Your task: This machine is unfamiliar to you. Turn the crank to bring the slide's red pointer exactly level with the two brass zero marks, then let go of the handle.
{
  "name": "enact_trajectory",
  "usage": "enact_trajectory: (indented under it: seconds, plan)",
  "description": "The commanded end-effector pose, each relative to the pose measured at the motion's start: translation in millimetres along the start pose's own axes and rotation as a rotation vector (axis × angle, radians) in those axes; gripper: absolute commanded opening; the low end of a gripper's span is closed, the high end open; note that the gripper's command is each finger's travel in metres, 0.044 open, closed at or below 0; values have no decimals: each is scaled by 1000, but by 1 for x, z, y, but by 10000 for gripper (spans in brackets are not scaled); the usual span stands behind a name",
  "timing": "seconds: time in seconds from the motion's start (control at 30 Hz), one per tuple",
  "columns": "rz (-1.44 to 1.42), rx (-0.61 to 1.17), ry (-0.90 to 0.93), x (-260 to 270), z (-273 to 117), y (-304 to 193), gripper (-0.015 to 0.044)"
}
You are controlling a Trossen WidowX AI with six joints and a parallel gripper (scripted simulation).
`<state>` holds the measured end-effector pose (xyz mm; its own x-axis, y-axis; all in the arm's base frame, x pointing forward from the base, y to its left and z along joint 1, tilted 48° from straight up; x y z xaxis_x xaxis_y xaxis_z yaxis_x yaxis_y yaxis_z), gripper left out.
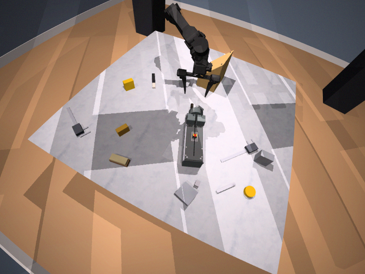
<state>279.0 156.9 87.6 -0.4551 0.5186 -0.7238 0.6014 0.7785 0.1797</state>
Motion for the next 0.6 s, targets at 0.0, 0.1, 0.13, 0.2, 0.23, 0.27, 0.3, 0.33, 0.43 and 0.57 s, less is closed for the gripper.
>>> enact_trajectory:
  seconds: [0.0, 0.1, 0.13, 0.2, 0.23, 0.27, 0.3, 0.33, 0.43, 0.57]
  plan:
    - [-25, -14, 29, 1, -12, -18, 440]
    - [-33, -18, 38, 2, -16, -25, 440]
    - [-33, -18, 38, 2, -16, -25, 440]
    - [-33, -17, 38, 2, -13, -27, 440]
    - [-32, -17, 39, 3, -9, -29, 440]
    - [-32, -16, 40, 3, -5, -31, 440]
    - [-32, -16, 41, 4, -1, -34, 440]
    - [-32, -16, 41, 5, 3, -37, 440]
    - [-32, -15, 42, 6, 15, -46, 440]
    - [-32, -15, 42, 8, 29, -60, 440]
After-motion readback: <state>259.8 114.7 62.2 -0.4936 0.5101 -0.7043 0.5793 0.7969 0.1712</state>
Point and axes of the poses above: the point midway between the two fingers, 35 mm back from their tips, its own z axis out along the fingers, its own x axis across the jaws, y = z × x, the point moved 7 cm from there along -z, back along the fingers, and after that the axes turned 8 degrees about -z, right-handed, at the moved point
